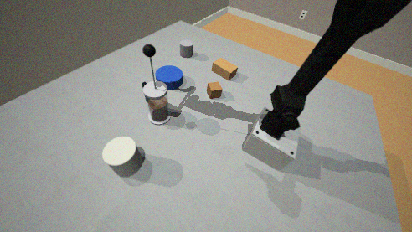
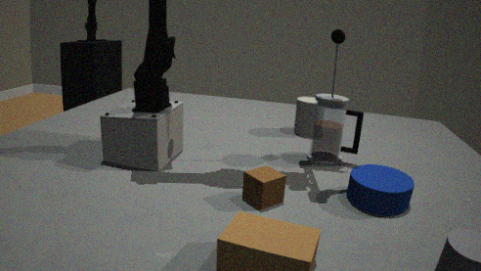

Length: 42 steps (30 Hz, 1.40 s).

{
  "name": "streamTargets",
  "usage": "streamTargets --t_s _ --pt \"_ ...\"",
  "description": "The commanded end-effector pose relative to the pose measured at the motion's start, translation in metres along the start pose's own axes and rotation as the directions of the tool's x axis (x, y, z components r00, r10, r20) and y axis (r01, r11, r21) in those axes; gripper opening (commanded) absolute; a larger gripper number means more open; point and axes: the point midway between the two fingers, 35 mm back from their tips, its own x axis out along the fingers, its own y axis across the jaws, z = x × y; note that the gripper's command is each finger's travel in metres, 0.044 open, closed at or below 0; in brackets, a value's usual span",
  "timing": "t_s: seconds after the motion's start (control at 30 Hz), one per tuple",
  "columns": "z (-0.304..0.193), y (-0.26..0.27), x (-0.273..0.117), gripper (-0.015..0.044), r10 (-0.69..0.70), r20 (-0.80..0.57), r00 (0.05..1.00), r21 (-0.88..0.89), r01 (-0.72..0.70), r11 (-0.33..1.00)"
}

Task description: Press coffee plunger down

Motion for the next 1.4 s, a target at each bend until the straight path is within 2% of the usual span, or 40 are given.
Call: streamTargets --t_s 0.0,0.13,0.23,0.4,0.53,0.57,0.97,1.17,1.37 --pt "0.001 0.0 0.0 0.0426 -0.001 0.002 1.0 -0.017 0.001 1.0" --pt "0.018 -0.004 0.003 0.044 -0.02 0.032 0.999 -0.243 0.027 0.97" --pt "0.041 -0.009 0.006 0.044 -0.044 0.072 0.996 -0.518 0.075 0.852" --pt "0.084 -0.017 0.008 0.044 -0.085 0.142 0.986 -0.859 0.165 0.484" --pt "0.122 -0.024 0.006 0.044 -0.117 0.198 0.973 -0.973 0.21 0.096" --pt "0.131 -0.026 0.006 0.044 -0.125 0.212 0.969 -0.977 0.213 -0.004" --pt "0.187 -0.037 -0.003 0.044 -0.171 0.288 0.942 -0.835 0.159 -0.527" --pt "0.216 -0.043 -0.01 0.044 -0.194 0.325 0.925 -0.673 0.082 -0.735" --pt "0.246 -0.049 -0.019 0.044 -0.218 0.362 0.906 -0.469 -0.025 -0.883"
